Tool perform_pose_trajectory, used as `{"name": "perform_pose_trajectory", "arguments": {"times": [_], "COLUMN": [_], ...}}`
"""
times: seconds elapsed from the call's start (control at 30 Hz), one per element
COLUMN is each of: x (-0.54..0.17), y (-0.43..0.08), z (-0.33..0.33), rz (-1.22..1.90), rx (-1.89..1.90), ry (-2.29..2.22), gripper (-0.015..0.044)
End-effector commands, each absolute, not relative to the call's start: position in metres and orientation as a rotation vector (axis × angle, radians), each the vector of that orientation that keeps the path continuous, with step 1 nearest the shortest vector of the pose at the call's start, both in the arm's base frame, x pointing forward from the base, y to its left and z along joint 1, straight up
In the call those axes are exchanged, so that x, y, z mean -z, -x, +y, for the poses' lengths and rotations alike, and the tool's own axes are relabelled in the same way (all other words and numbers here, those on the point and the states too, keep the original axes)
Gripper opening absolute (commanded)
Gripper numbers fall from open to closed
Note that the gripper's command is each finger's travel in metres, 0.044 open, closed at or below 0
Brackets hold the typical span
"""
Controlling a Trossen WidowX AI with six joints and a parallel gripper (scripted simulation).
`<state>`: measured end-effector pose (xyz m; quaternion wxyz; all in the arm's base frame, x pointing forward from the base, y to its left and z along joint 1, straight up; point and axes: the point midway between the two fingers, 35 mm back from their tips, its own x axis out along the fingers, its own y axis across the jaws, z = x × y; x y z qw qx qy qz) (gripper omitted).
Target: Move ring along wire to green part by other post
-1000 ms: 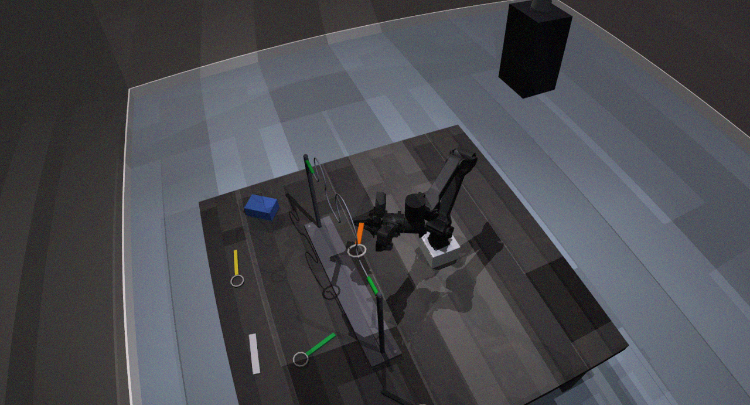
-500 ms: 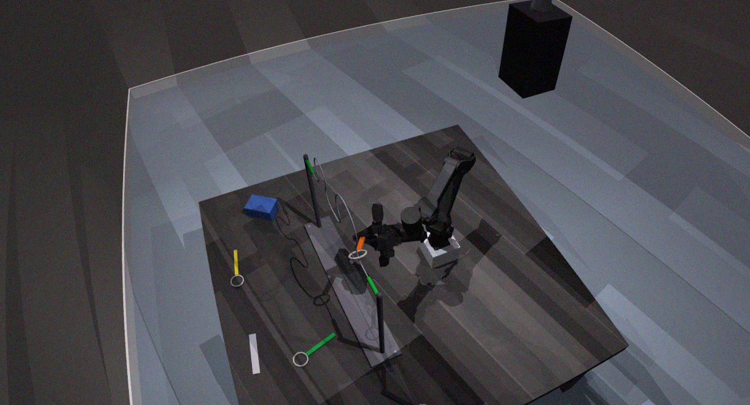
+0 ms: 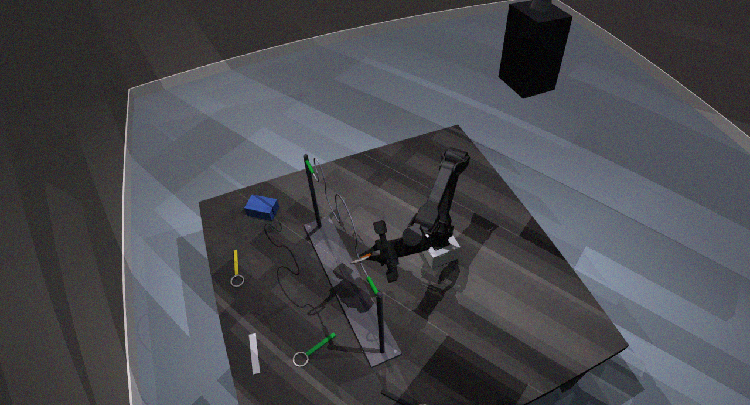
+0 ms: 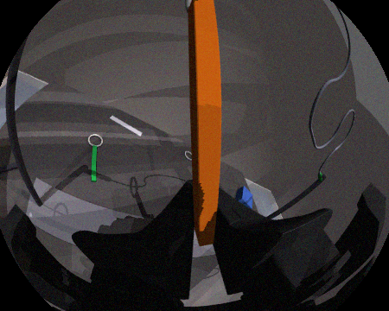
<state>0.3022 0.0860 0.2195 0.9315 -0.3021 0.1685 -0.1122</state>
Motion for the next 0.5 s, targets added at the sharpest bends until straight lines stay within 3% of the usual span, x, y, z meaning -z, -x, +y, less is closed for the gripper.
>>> {"name": "perform_pose_trajectory", "arguments": {"times": [0.0, 0.47], "x": [-0.213, -0.198], "y": [-0.303, -0.302], "z": [0.102, 0.148], "rz": [0.353, 0.383], "rx": [0.208, 0.144], "ry": [0.503, 0.208], "gripper": [-0.0150, -0.0150]}}
